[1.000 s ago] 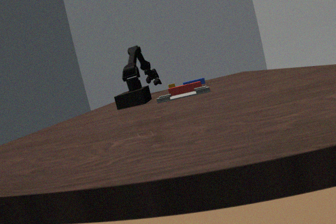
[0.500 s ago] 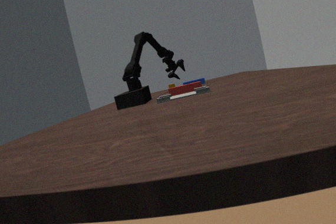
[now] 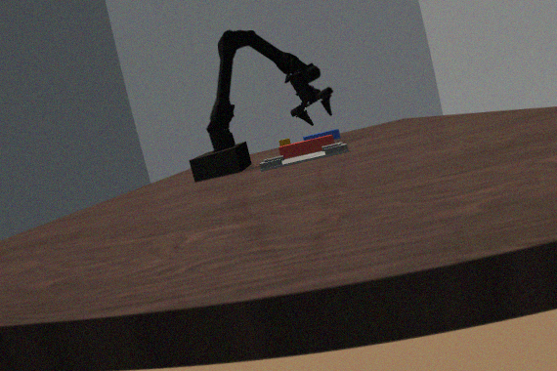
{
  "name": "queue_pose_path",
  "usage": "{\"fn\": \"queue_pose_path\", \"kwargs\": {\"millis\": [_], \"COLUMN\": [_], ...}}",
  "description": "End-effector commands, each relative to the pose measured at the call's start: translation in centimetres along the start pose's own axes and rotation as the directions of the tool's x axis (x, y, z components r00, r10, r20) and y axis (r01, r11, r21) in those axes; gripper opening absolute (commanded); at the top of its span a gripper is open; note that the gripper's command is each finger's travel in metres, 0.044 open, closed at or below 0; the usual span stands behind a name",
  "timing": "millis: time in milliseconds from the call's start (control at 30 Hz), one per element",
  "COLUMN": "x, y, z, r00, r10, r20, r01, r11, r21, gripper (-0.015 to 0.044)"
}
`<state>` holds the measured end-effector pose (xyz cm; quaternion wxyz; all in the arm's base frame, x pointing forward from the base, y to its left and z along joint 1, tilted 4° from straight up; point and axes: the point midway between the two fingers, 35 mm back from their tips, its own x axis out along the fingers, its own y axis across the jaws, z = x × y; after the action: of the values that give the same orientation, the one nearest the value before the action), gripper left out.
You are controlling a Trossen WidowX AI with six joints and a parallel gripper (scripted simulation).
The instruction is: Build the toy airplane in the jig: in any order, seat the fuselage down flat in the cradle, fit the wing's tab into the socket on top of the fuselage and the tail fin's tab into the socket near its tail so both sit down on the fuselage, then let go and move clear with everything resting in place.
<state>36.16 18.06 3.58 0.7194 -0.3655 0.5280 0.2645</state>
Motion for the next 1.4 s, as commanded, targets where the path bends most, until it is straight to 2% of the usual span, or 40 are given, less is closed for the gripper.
{"fn": "queue_pose_path", "kwargs": {"millis": [0,100,200,267,333,500,800,1367], "x": [-0.5,-1.2,-2.1,-2.7,-2.9,-2.7,0.2,2.4], "y": [-2.0,-3.3,-3.7,-3.6,-3.5,-3.4,-2.7,-2.3], "z": [-5.3,-10.2,-15.0,-17.7,-18.6,-18.6,-19.3,-19.8], "r00": [0.995,0.983,0.965,0.952,0.947,0.947,0.947,0.947], "r10": [0.050,0.102,0.168,0.210,0.225,0.225,0.225,0.225], "r20": [-0.085,-0.149,-0.202,-0.223,-0.230,-0.230,-0.230,-0.230], "r01": [-0.025,-0.013,0.028,0.064,0.077,0.077,0.078,0.078], "r11": [0.963,0.862,0.696,0.577,0.533,0.533,0.533,0.533], "r21": [0.268,0.507,0.718,0.814,0.842,0.842,0.842,0.842], "gripper": [0.0440,0.0440,0.0440,0.0440,0.0440,0.0440,0.0440,0.0440]}}
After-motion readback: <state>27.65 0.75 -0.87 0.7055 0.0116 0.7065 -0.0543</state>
